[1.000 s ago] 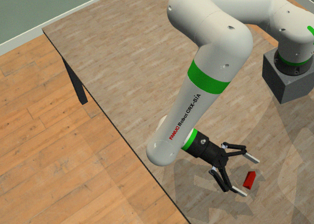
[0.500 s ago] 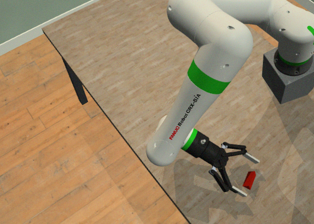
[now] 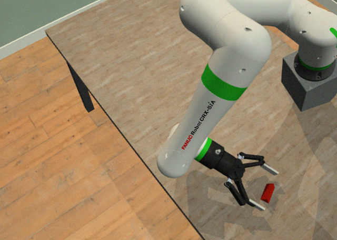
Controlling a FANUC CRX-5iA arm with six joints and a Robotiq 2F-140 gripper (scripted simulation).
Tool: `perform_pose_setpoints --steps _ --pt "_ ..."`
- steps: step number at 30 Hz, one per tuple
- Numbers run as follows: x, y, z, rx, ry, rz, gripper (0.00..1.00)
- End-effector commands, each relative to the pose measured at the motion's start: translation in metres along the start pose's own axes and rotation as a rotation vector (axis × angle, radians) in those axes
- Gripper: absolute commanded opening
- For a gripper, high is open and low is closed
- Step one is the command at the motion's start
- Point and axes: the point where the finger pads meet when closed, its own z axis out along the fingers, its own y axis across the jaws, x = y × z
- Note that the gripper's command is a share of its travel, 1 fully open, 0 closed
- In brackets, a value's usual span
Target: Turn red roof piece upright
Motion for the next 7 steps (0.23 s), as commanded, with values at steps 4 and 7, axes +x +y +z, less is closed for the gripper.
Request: perform_pose_setpoints --steps 4,7 --pt "-0.0018 -0.0001 -0.0027 0.000 0.000 0.000 1.00" --pt "-0.0018 -0.0001 -0.0027 0.000 0.000 0.000 1.00"
